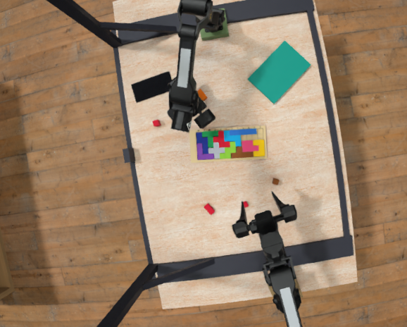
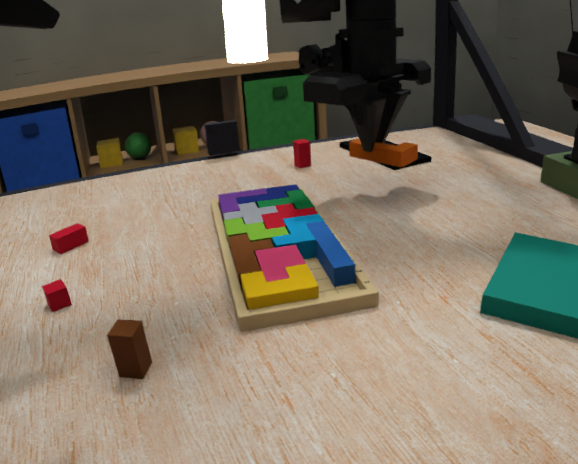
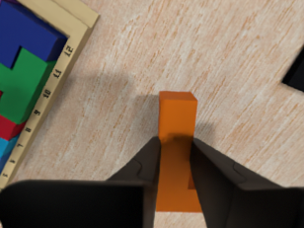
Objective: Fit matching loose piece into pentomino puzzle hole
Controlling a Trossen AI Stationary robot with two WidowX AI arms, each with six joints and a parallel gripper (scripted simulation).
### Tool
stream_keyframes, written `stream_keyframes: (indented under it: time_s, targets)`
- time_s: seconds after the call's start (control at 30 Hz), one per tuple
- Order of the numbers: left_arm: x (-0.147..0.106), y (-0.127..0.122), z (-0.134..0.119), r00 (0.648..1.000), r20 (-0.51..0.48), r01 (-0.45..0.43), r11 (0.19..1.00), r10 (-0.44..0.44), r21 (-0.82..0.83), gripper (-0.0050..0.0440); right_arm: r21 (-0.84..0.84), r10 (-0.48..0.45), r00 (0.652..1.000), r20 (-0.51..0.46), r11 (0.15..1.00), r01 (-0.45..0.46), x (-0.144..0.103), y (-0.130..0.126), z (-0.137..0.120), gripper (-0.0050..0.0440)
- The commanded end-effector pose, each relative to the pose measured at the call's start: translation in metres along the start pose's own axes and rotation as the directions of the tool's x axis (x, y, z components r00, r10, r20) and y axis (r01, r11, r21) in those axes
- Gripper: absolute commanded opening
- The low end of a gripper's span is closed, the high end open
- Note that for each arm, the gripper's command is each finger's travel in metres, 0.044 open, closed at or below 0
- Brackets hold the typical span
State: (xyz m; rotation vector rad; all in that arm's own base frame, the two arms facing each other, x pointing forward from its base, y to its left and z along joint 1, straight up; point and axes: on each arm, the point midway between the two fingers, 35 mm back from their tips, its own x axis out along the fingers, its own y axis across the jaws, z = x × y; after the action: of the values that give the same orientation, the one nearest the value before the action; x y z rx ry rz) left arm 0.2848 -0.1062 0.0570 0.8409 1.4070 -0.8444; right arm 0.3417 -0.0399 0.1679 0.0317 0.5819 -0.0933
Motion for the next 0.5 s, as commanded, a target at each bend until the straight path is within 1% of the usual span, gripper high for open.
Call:
stream_keyframes:
  time_s: [0.0,0.07,0.17,0.27,0.33,0.37,0.47]
  targets:
    - [-0.009,0.003,0.003,0.999,0.024,-0.023,1.0,0.023,0.0,-0.005,0.018,-0.038,0.999,0.0,0.999,0.038,-0.04,-0.016,-0.023,0.044]
    - [-0.009,0.003,0.003,0.999,0.024,-0.023,1.0,0.023,0.0,-0.005,0.018,-0.038,0.999,0.0,0.999,0.038,-0.04,-0.016,-0.023,0.044]
    - [-0.009,0.003,0.003,0.999,0.024,-0.023,1.0,0.023,0.0,-0.005,0.034,-0.06,0.998,0.029,0.998,0.059,-0.058,-0.022,-0.031,0.044]
    - [-0.009,0.003,0.003,0.999,0.024,-0.023,1.0,0.023,0.0,-0.005,0.041,-0.071,0.997,0.034,0.997,0.07,-0.066,-0.024,-0.039,0.044]
    - [-0.009,0.003,0.003,0.999,0.024,-0.023,1.0,0.023,0.0,-0.005,0.039,-0.07,0.997,0.028,0.997,0.069,-0.066,-0.024,-0.042,0.044]
    - [-0.012,0.007,0.005,0.999,0.03,-0.029,1.0,0.029,0.001,-0.005,0.039,-0.071,0.997,0.028,0.997,0.069,-0.067,-0.024,-0.043,0.044]
    - [-0.01,0.016,0.004,1.0,0.021,-0.021,1.0,0.021,0.001,-0.005,0.039,-0.071,0.997,0.028,0.997,0.069,-0.067,-0.024,-0.043,0.044]
